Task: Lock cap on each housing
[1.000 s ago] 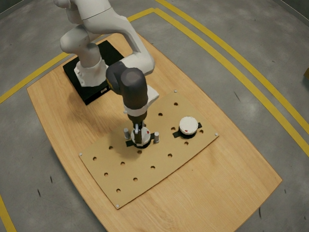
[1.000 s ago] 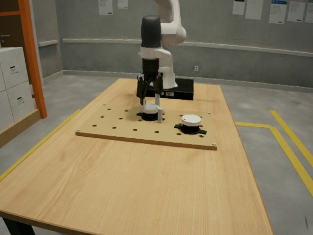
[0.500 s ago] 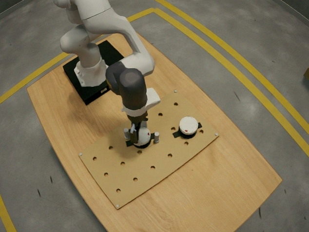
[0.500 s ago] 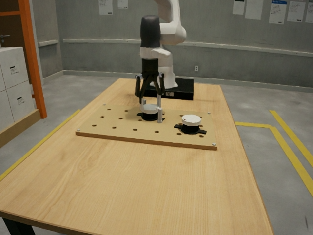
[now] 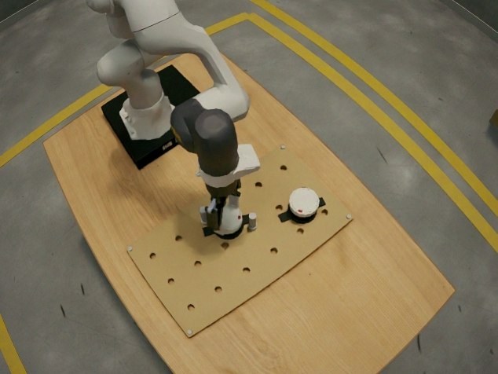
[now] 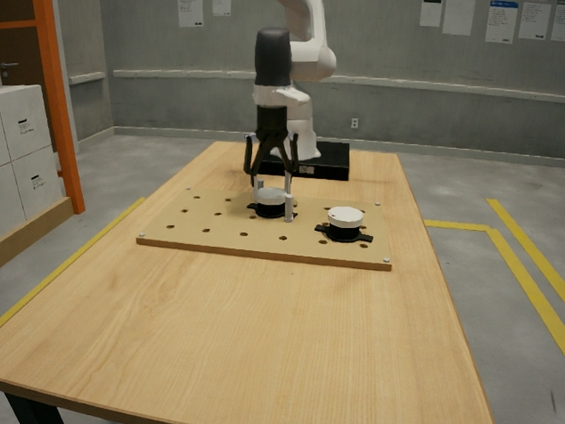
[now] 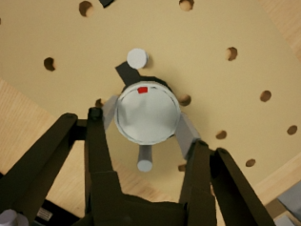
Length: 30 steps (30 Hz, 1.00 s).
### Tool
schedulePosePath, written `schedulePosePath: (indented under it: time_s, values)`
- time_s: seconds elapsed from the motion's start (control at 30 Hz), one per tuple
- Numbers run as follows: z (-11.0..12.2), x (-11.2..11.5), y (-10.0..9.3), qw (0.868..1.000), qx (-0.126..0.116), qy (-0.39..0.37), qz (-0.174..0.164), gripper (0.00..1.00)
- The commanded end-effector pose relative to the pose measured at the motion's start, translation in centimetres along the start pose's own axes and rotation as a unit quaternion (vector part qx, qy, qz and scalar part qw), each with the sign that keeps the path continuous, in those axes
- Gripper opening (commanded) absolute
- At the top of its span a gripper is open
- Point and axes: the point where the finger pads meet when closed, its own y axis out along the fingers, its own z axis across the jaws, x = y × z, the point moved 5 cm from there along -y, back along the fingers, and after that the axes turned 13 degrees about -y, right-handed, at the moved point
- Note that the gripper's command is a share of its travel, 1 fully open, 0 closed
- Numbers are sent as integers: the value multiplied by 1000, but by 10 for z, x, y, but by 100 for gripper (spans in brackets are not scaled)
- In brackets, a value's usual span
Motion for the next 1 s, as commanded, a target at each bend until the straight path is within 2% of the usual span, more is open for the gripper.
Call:
schedulePosePath:
  time_s: [0.0,0.33,0.4,0.67,0.83,0.97]
  values:
    - [-1,0,1,999,3,41,-4,10]
    - [-1,0,1,988,3,152,-4,10]
    - [-1,0,1,988,3,152,-4,10]
    - [-1,0,1,969,4,245,-3,10]
    - [-1,0,1,962,4,274,-3,10]
    - [-1,0,1,961,4,278,-3,10]
